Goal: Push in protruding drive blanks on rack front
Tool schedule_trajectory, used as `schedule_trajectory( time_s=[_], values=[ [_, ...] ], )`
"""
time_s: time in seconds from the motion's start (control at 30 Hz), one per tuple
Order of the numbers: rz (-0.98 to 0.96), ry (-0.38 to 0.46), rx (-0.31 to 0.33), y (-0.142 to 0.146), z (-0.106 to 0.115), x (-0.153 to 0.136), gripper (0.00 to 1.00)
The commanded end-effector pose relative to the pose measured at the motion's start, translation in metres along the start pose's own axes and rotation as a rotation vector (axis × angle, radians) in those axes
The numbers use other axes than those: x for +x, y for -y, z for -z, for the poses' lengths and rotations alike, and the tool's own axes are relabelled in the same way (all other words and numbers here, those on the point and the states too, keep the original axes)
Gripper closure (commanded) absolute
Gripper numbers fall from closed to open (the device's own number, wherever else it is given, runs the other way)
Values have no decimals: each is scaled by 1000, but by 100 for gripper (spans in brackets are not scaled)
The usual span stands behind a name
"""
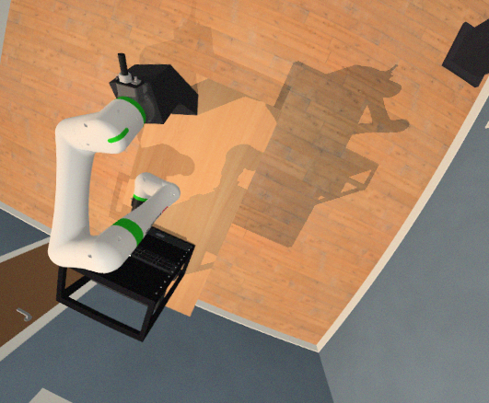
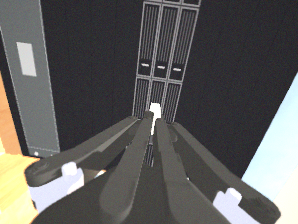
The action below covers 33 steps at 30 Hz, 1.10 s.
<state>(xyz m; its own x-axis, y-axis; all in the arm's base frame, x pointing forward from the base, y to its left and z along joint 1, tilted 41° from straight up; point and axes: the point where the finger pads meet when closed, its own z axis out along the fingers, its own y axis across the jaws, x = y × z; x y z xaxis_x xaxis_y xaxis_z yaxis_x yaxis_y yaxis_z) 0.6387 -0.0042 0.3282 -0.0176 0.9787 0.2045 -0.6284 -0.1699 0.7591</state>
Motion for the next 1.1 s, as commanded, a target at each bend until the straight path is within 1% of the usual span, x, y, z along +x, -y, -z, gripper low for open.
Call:
schedule_trajectory(
  time_s=[0.0, 1.07],
  values=[
    [0, 0, -1, -1, -1, 0, 90],
    [0, 0, -1, -1, -6, 0, 90]
  ],
)
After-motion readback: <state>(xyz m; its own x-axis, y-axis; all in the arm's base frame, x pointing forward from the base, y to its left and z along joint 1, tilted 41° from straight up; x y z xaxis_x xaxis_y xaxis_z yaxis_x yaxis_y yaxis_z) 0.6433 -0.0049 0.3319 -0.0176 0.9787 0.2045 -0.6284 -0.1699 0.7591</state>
